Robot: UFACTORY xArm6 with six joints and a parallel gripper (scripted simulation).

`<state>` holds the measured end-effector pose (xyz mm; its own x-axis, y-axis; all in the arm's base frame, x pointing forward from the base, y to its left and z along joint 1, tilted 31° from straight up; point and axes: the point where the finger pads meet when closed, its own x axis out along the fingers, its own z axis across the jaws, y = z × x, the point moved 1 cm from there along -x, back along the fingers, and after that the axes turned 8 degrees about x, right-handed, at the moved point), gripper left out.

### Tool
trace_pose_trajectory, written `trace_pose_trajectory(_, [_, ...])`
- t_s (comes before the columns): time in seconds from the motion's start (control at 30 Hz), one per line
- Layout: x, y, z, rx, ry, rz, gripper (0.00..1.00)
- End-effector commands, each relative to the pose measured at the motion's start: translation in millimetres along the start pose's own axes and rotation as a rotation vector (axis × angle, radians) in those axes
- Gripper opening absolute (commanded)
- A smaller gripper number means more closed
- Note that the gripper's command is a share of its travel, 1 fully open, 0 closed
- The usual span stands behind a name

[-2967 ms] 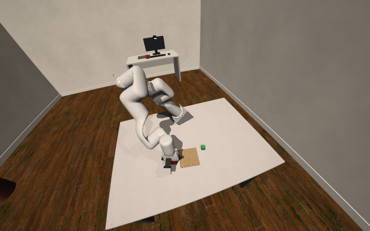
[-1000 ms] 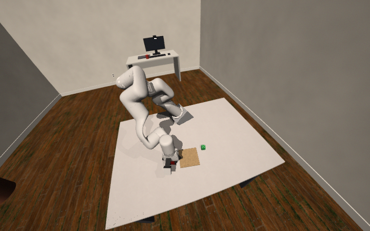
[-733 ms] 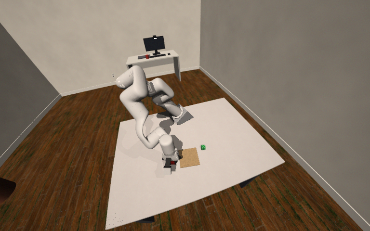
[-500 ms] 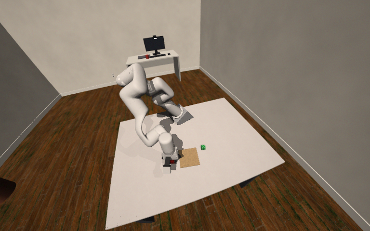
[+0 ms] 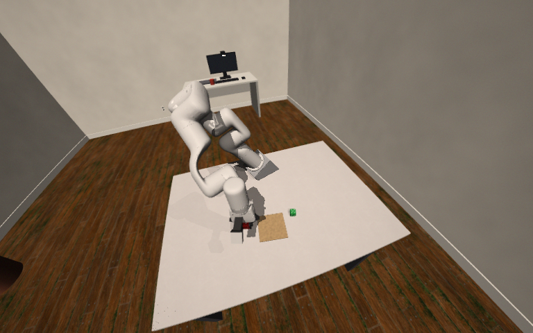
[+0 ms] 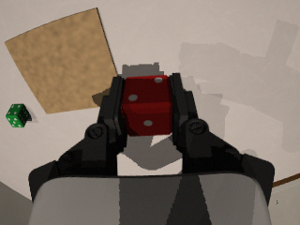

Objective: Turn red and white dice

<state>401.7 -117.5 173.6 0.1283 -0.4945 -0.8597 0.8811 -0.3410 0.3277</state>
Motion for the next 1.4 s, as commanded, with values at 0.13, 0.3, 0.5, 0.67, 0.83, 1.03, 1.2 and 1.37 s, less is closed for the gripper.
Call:
trace_pose_trajectory(0.13, [-5.9, 0.3, 0.6, 0.001, -0.002, 0.000, 0.27])
trace_pose_trajectory(0.3, [-4.8, 0.5, -34.0, -0.006, 0.007, -0.005, 0.27])
trace_pose_trajectory(0.5, [-2.9, -5.9, -91.0, -0.017, 0.015, -0.012, 0.27])
trace_pose_trajectory(0.67, [0.0, -26.1, -162.1, -0.031, 0.016, -0.015, 0.27])
trace_pose_trajectory(0.83, [2.0, -41.2, -197.2, -0.038, 0.013, -0.014, 0.27])
trace_pose_trajectory(1.03, [4.1, -57.4, -227.1, -0.045, 0.009, -0.011, 0.27])
trace_pose_trajectory(1.2, [7.9, -84.6, -267.5, -0.053, 0.002, -0.004, 0.27])
trace_pose_trajectory(1.37, [9.7, -96.2, -282.1, -0.056, -0.001, 0.002, 0.27])
